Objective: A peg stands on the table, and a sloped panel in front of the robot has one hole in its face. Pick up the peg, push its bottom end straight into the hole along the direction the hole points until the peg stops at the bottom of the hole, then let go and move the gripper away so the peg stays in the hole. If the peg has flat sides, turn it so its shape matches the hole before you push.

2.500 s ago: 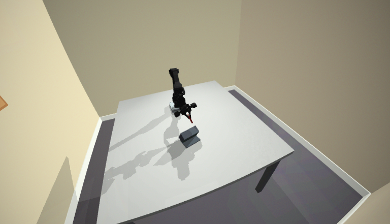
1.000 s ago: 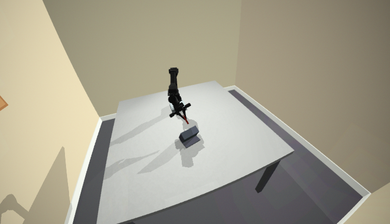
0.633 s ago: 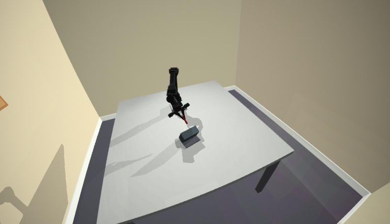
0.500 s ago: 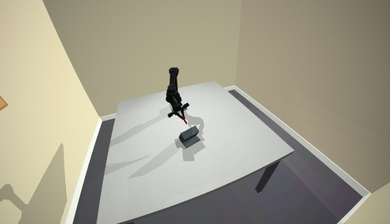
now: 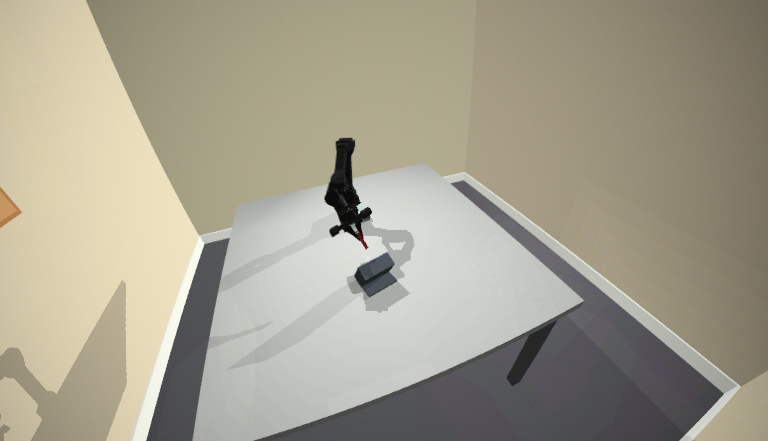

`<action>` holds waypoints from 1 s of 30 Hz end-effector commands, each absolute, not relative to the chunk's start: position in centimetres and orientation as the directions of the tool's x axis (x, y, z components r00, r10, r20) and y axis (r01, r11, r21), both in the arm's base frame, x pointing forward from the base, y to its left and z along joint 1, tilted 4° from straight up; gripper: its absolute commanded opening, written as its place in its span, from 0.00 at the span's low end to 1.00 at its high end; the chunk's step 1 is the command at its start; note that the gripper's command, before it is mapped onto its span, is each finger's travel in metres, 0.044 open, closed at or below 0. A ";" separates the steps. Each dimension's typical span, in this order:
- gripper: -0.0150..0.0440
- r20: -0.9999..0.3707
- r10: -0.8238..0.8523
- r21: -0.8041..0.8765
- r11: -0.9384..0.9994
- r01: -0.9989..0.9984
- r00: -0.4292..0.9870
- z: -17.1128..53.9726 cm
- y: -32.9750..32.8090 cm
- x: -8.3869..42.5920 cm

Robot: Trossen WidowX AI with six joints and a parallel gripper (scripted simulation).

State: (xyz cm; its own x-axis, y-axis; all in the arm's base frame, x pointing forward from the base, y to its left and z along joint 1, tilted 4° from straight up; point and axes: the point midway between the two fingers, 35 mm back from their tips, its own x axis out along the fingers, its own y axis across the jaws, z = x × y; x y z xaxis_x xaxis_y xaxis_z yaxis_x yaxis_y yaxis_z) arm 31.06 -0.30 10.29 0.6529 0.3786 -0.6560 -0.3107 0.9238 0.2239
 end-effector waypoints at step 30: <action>0.25 -0.568 0.359 0.123 0.927 -0.355 0.741 9.7 -1.7 30.7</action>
